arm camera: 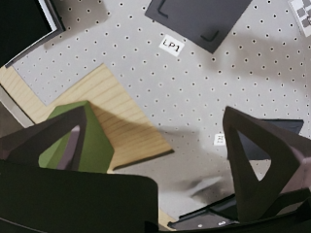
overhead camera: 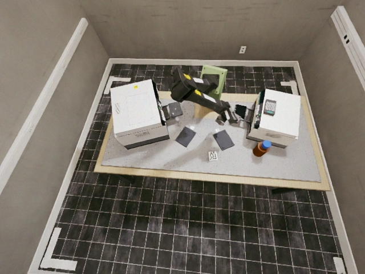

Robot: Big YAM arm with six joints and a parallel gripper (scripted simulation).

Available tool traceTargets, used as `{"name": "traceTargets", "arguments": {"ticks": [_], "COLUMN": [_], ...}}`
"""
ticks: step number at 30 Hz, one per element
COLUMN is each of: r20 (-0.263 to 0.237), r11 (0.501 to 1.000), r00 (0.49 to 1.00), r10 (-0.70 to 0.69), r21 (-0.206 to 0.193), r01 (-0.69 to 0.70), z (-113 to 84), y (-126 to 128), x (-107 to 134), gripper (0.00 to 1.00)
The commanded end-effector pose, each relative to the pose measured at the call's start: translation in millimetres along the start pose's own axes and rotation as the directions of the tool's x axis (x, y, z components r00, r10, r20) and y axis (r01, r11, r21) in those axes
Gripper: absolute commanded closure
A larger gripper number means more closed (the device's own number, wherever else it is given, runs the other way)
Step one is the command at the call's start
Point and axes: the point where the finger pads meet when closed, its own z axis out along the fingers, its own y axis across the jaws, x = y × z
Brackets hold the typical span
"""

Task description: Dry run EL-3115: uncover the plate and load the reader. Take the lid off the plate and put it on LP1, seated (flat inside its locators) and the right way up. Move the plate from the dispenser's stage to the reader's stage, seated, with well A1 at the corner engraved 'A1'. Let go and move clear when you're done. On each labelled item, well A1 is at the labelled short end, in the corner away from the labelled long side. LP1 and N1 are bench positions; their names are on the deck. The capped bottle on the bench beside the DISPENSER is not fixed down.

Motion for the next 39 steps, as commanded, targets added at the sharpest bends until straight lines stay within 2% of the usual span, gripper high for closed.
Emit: {"name": "traceTargets", "arguments": {"ticks": [1,6,12,14,16,19,22,26,28,36,39], "r20": [0.015,0.005,-0.001,-0.002,-0.008,0.005,0.003,-0.002,-0.002,-0.012,-0.013], "r11": [0.987,0.978,0.925,0.904,0.881,0.839,0.843,0.772,0.731,0.556,0.559], "r00": [0.987,0.978,0.925,0.904,0.882,0.839,0.843,0.772,0.731,0.556,0.559], "r10": [-0.157,-0.207,-0.379,-0.427,-0.472,-0.544,-0.538,-0.636,-0.682,-0.831,-0.829], "r21": [-0.016,-0.006,-0.020,-0.025,-0.022,-0.014,-0.014,-0.013,-0.019,-0.005,-0.008], "r01": [0.157,0.207,0.379,0.427,0.472,0.544,0.538,0.636,0.682,0.831,0.829], "z": [0.7,1.7,6.7,6.7,7.3,7.6,8.7,11.4,10.9,13.4,13.5], "y": [10.7,17.5,43.7,43.5,49.2,62.1,61.3,81.7,78.7,109.4,109.7], "x": [-11.9,-16.9,-31.1,-29.2,-29.4,-42.6,-42.8,-49.9,-46.0,-56.9,-54.1], "gripper": [0.00,0.00,0.00,0.00,0.00,0.00,0.00,0.00,0.00,0.00,0.00]}}
